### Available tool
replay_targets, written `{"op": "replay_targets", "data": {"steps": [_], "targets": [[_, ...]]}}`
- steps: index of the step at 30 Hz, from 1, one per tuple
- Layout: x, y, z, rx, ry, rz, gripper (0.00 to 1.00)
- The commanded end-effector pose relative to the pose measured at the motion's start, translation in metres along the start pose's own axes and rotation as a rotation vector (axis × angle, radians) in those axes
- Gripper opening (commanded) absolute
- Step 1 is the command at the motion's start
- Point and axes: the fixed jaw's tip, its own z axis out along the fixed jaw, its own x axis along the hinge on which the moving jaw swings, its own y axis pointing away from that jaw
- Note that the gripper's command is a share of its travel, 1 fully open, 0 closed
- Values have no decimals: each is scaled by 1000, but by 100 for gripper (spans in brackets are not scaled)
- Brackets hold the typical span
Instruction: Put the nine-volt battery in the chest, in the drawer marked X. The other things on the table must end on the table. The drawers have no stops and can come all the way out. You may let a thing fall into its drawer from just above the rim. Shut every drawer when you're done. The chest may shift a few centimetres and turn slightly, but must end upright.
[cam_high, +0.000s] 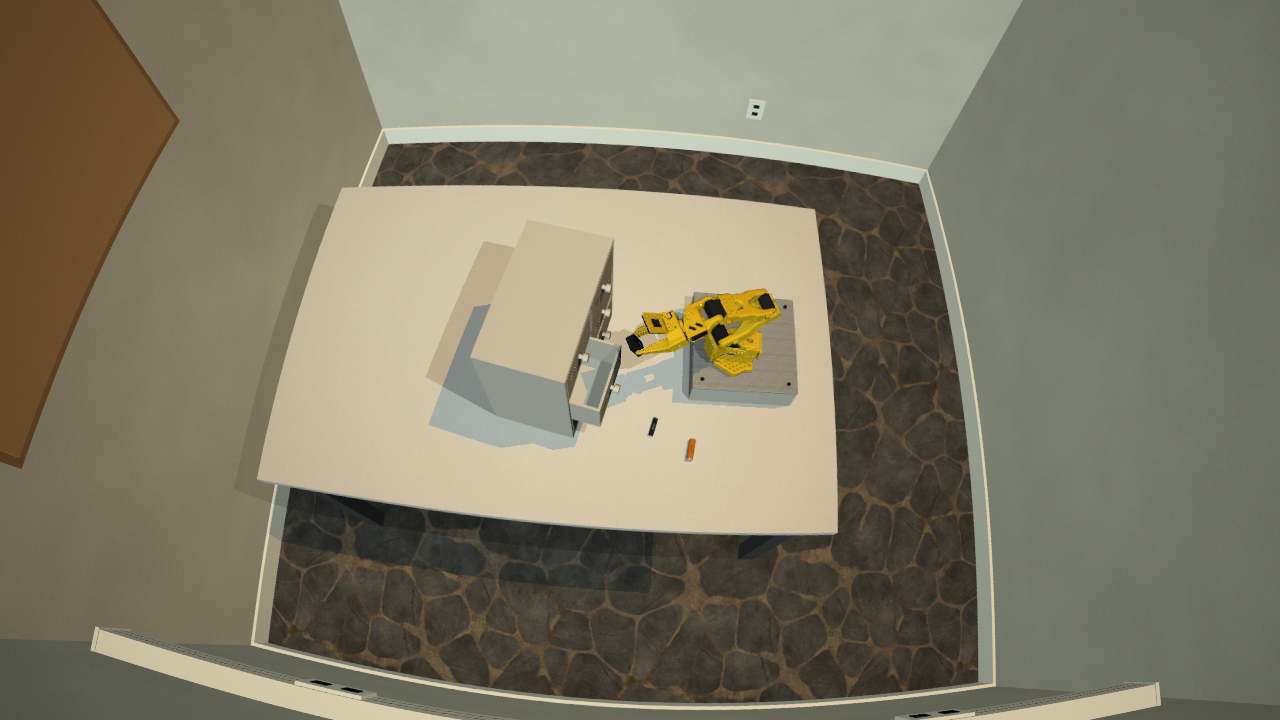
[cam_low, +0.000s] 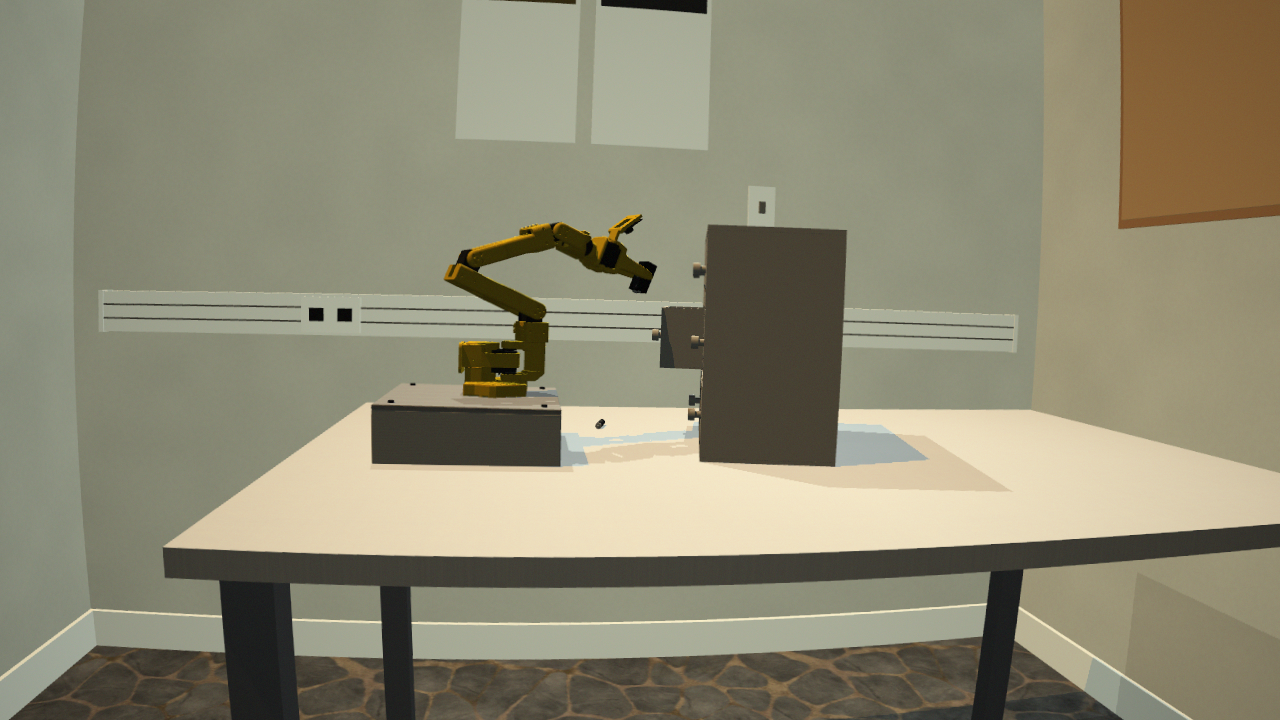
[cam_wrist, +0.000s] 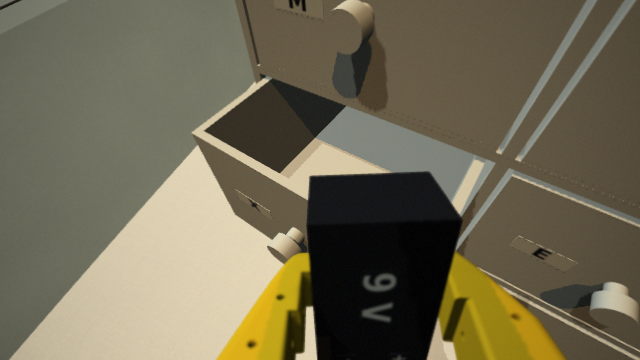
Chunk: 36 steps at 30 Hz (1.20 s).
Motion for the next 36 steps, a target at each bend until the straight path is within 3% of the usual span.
{"op": "replay_targets", "data": {"steps": [1, 30, 36], "targets": [[-4, 0, -2, 1, -27, -7, 0], [-6, -1, -3, 2, -27, -6, 0], [-20, 2, 21, -7, -27, -11, 0]]}}
